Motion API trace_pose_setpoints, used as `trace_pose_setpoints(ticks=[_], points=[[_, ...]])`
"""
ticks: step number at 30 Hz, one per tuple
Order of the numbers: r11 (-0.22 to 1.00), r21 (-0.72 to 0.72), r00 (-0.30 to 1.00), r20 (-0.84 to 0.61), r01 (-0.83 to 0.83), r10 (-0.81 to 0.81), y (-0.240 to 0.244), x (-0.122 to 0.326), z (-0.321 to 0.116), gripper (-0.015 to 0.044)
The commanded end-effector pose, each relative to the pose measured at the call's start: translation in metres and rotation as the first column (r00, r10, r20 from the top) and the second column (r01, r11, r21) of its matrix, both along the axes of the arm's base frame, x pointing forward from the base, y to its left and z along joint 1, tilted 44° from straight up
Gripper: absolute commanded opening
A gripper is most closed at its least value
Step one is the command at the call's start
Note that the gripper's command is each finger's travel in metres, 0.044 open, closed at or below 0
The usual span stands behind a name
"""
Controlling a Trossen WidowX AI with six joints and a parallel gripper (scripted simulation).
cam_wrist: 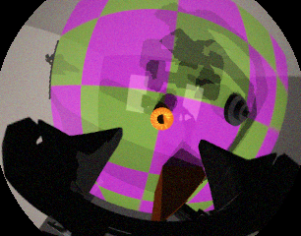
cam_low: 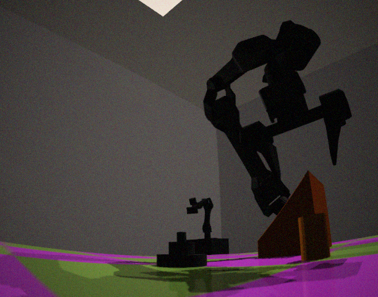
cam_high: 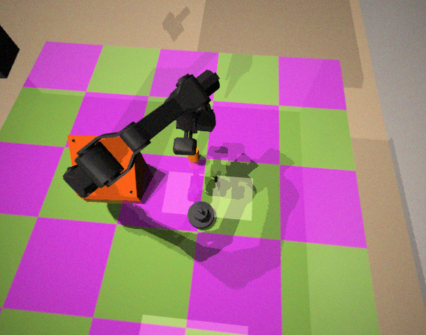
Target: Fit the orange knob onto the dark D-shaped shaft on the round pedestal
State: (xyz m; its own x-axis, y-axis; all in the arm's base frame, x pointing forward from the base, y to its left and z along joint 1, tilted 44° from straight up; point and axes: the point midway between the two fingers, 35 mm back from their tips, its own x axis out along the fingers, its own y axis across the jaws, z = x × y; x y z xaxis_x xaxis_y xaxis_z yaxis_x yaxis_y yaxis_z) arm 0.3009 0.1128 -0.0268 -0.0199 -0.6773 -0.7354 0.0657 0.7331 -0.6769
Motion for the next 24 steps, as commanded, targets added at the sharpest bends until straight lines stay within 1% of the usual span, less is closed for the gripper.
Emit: trace_pose_setpoints(ticks=[1, 9, 24], points=[[1.000, -0.010, 1.000, 0.005, -0.002, 0.002, -0.014, 0.001, -0.017, 0.0440], [1.000, -0.012, 1.000, 0.006, -0.002, 0.002, -0.031, 0.001, -0.034, 0.0440], [1.000, -0.011, 1.000, 0.006, -0.002, 0.002, -0.045, 0.003, -0.049, 0.0440]])
